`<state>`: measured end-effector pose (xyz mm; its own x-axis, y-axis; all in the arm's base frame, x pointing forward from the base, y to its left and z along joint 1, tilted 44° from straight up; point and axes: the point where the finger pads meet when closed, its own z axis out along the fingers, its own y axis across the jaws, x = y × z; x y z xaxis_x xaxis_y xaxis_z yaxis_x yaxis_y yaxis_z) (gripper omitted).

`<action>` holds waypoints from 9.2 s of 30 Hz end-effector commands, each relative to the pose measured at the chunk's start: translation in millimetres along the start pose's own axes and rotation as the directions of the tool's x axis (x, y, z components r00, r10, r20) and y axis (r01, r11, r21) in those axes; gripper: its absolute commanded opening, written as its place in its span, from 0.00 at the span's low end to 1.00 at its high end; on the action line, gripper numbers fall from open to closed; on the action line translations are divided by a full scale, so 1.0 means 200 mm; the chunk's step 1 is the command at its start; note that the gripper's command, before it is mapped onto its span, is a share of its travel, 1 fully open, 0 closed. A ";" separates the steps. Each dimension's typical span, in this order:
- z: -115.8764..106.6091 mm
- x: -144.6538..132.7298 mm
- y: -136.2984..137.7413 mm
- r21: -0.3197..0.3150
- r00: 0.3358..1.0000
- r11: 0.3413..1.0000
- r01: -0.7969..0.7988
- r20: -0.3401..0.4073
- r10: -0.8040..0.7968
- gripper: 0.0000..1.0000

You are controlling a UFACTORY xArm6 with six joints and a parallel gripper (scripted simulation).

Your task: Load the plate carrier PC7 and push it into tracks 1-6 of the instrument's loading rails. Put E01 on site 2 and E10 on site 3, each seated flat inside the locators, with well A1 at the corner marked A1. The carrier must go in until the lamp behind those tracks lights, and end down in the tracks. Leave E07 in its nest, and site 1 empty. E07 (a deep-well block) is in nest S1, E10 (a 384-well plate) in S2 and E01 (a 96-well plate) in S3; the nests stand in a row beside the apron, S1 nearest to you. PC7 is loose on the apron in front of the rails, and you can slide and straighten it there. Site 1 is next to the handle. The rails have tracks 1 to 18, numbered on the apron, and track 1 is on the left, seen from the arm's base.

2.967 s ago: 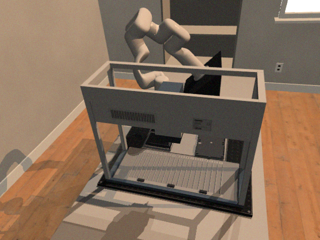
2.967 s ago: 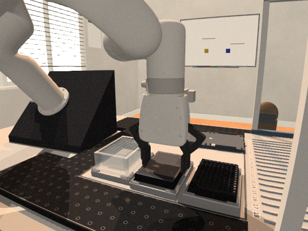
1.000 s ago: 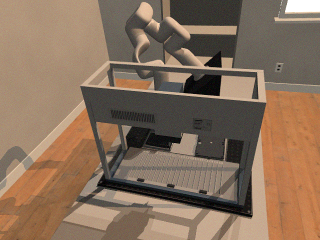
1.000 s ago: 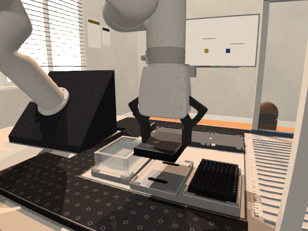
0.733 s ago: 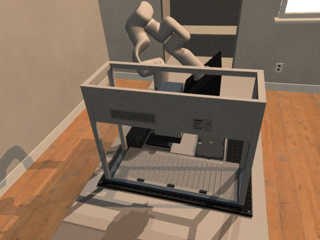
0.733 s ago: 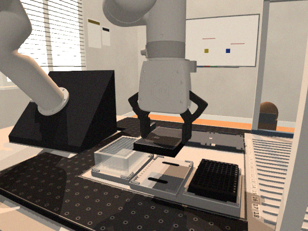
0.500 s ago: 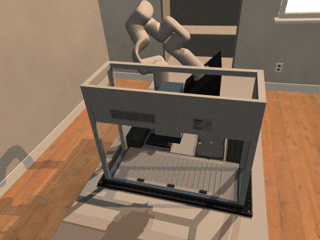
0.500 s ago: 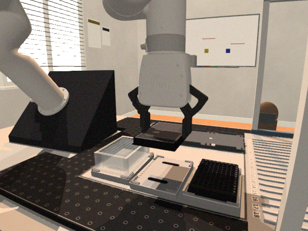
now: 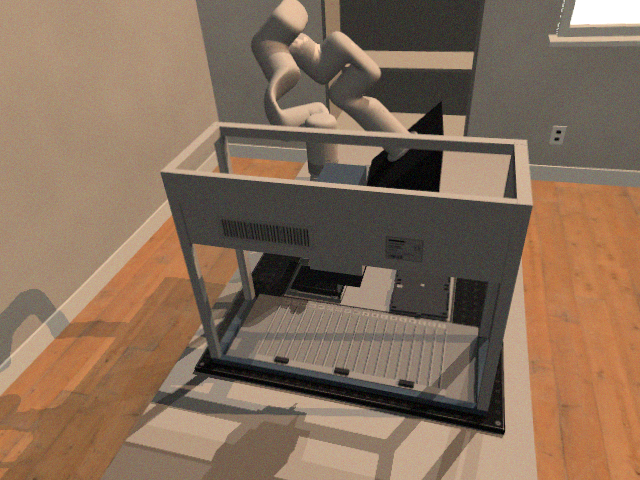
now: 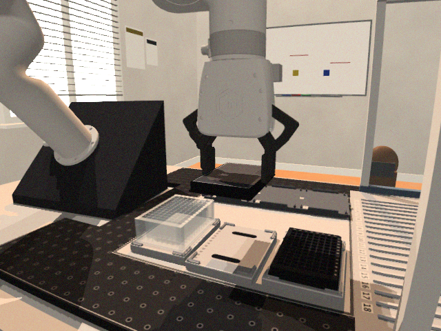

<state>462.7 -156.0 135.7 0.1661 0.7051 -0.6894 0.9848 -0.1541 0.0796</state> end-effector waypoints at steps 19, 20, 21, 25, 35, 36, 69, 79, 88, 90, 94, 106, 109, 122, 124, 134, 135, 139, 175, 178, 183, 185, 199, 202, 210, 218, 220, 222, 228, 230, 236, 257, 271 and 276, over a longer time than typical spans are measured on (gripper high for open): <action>-0.05 0.18 0.08 -0.003 0.964 0.964 -0.265 -0.002 0.265 0.00; -0.05 0.18 0.08 -0.003 0.964 0.964 -0.265 -0.002 0.265 0.00; -0.05 0.18 0.08 -0.003 0.964 0.964 -0.265 -0.002 0.265 0.00; -0.05 0.28 0.12 -0.003 0.921 0.921 -0.390 -0.002 0.390 0.00; -0.05 0.51 0.22 -0.002 0.742 0.742 -0.670 -0.003 0.670 0.00; -0.05 0.53 0.23 -0.002 0.719 0.719 -0.695 -0.003 0.695 0.00; -0.05 1.20 0.51 0.002 0.037 0.037 -0.999 -0.004 0.999 0.00; -0.05 1.33 0.56 0.002 0.037 0.037 -0.999 -0.004 0.999 0.00; -0.05 1.33 0.56 0.003 -0.129 -0.129 -0.992 -0.004 0.992 0.00; -0.05 1.33 0.56 0.003 -0.162 -0.162 -0.987 -0.004 0.987 0.00; -0.05 1.33 0.56 0.003 -0.292 -0.292 -0.956 -0.003 0.956 0.00; -0.05 1.33 0.56 0.004 -0.589 -0.589 -0.808 -0.002 0.808 0.00; -0.05 1.33 0.56 0.004 -0.666 -0.666 -0.746 -0.002 0.746 0.00; -0.05 1.33 0.56 0.005 -0.904 -0.904 -0.427 0.000 0.427 0.00; -0.05 1.33 0.56 0.005 -0.918 -0.918 -0.397 0.000 0.397 0.00; -0.05 1.33 0.56 0.004 -0.997 -0.997 -0.075 0.002 0.075 0.00; -0.05 1.33 0.56 0.004 -0.999 -0.999 -0.041 0.002 0.041 0.00; -0.05 1.33 0.56 0.004 -0.999 -0.999 -0.037 0.002 0.037 0.00; 0.08 1.33 0.56 0.004 -0.999 -0.999 -0.037 0.002 0.037 0.00; 0.11 1.33 0.56 0.004 -0.999 -0.999 -0.037 0.002 0.037 0.00; 0.15 1.33 0.56 0.004 -0.999 -0.999 -0.037 0.002 0.037 0.00; 0.16 1.33 0.56 0.004 -0.999 -0.999 -0.037 0.002 0.037 0.00; 0.26 1.33 0.56 0.004 -0.999 -0.999 -0.037 0.002 0.037 0.00; 0.29 1.33 0.56 0.004 -0.999 -0.999 -0.037 0.002 0.037 0.00; 0.34 1.33 0.56 0.004 -0.999 -0.999 -0.037 0.002 0.037 0.00; 0.41 1.33 0.56 0.004 -0.999 -0.999 -0.037 0.001 0.037 0.00; 0.42 1.33 0.56 0.004 -0.999 -0.999 -0.037 0.001 0.037 0.00; 0.43 1.33 0.56 0.004 -0.999 -0.999 -0.037 0.001 0.037 0.00; 0.43 1.33 0.56 0.004 -0.999 -0.999 -0.037 0.001 0.037 0.00; 0.43 1.33 0.56 0.004 -0.999 -0.999 -0.037 0.001 0.037 0.00; 0.43 1.33 0.56 0.004 -0.999 -0.999 -0.037 0.001 0.037 0.00; 0.48 1.33 0.56 0.004 -0.999 -0.999 -0.037 0.001 0.037 0.00; 0.50 1.33 0.56 0.004 -0.999 -0.999 -0.037 0.001 0.037 0.00; 0.50 1.33 0.56 0.004 -0.999 -0.999 -0.037 0.001 0.037 0.00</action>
<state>611.4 -56.3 -112.8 -0.1280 -0.7103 0.6921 -0.9905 0.1269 -0.0530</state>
